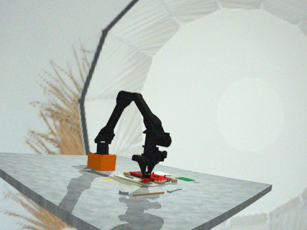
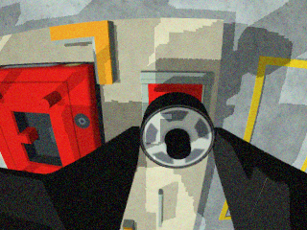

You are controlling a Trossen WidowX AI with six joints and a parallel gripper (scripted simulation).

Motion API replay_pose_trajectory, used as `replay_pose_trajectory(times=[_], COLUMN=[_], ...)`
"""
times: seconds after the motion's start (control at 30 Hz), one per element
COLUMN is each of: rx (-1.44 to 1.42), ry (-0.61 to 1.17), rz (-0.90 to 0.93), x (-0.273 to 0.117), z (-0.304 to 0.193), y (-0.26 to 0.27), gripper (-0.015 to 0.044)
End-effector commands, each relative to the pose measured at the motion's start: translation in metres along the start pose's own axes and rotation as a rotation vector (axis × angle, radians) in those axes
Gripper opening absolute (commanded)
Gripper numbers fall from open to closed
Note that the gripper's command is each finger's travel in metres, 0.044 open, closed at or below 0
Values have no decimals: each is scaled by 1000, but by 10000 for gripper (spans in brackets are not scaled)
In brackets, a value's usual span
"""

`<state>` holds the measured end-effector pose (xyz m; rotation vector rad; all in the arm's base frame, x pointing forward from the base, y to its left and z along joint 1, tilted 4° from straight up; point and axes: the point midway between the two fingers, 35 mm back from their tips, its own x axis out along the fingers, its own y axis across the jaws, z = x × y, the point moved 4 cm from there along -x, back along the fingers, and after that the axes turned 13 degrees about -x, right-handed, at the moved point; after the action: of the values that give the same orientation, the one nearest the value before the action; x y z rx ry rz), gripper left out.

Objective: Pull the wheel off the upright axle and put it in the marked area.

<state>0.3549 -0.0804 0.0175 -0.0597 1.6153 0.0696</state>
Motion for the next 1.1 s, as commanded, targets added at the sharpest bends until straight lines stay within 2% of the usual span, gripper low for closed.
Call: replay_pose_trajectory(times=[0.0, 1.07], rx=[0, 0], ry=[-3, -6], rz=[-1, -3], x=[-7, -18], z=[0, 0], y=[0, 0], gripper=[0, 0])
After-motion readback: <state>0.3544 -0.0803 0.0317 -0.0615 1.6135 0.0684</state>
